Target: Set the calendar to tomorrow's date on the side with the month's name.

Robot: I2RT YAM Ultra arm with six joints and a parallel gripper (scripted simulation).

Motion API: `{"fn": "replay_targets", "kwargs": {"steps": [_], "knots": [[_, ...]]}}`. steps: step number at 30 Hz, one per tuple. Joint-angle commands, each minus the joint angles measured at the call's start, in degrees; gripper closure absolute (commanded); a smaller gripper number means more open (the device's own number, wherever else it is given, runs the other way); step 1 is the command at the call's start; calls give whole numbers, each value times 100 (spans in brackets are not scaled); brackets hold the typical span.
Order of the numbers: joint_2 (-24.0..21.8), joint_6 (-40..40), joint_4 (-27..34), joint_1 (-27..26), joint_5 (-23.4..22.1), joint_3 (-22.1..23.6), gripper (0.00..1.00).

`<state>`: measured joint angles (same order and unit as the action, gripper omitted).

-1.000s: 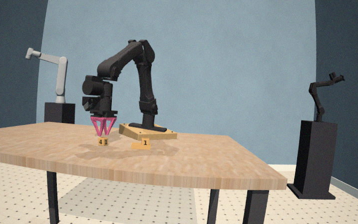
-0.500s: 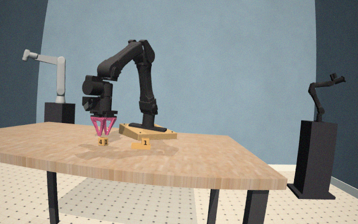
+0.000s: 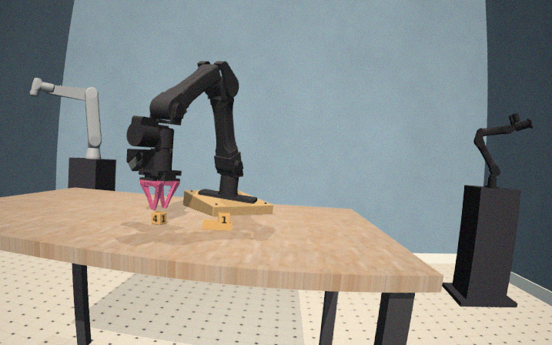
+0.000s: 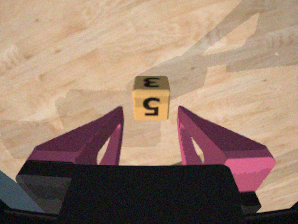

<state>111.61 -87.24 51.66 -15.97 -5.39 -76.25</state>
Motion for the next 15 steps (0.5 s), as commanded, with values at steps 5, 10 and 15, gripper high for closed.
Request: {"fn": "replay_targets", "kwargs": {"steps": [5,10,15], "knots": [[-7,-27,-9,58,41,90,55],[-42,-28,13,52,42,51,55],[-75,-30,0,28,42,73,55]]}}
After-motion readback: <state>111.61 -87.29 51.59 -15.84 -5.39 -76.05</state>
